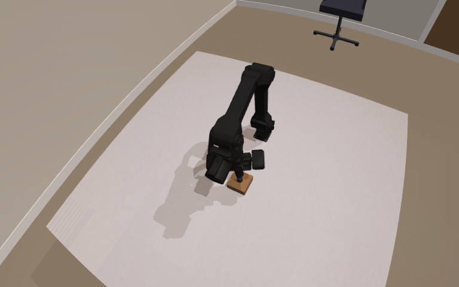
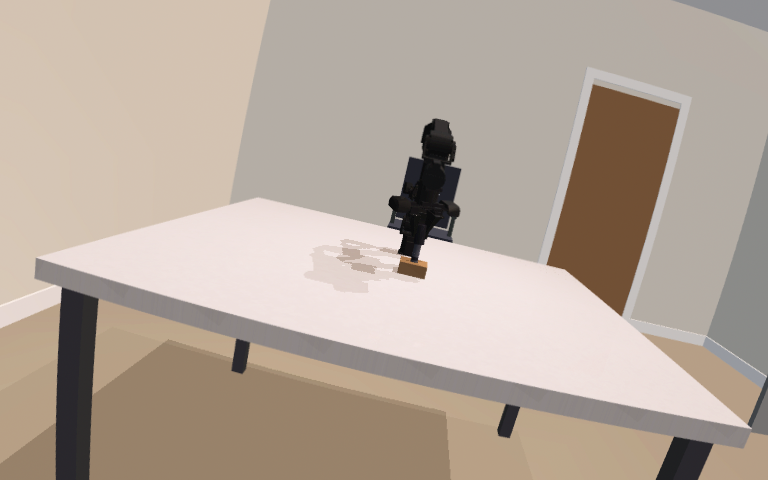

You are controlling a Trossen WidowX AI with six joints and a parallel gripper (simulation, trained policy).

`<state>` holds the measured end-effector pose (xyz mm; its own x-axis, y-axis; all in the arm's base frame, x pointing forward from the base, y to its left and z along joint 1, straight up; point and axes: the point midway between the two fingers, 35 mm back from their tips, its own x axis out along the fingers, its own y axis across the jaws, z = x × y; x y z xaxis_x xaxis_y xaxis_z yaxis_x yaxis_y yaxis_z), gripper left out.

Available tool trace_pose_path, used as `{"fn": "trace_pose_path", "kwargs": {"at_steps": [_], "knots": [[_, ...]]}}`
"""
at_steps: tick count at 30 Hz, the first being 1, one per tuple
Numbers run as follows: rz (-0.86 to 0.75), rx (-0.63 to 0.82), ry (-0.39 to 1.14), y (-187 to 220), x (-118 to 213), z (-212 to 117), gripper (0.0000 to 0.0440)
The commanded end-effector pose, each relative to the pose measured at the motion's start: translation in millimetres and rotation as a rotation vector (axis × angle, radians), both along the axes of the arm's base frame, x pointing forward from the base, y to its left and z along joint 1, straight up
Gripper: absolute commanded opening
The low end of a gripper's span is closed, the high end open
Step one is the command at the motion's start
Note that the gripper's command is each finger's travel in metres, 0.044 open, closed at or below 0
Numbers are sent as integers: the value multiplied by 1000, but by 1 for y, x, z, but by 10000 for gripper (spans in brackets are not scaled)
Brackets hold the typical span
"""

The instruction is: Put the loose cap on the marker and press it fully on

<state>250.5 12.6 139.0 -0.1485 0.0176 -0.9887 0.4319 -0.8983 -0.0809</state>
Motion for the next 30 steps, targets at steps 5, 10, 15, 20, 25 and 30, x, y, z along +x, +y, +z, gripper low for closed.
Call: {"fn": "trace_pose_path", "kwargs": {"at_steps": [5, 10, 15, 20, 25, 30], "knots": [[27, 19, 30, 1, -5, -24, 0], [45, 24, 32, 2, -6, -36, 0], [65, 25, 27, 1, -7, -44, 2], [74, 23, 44, 0, -11, -50, 66], [84, 21, 44, -1, -13, -52, 84], [100, 13, 34, -3, -12, -54, 90]]}}
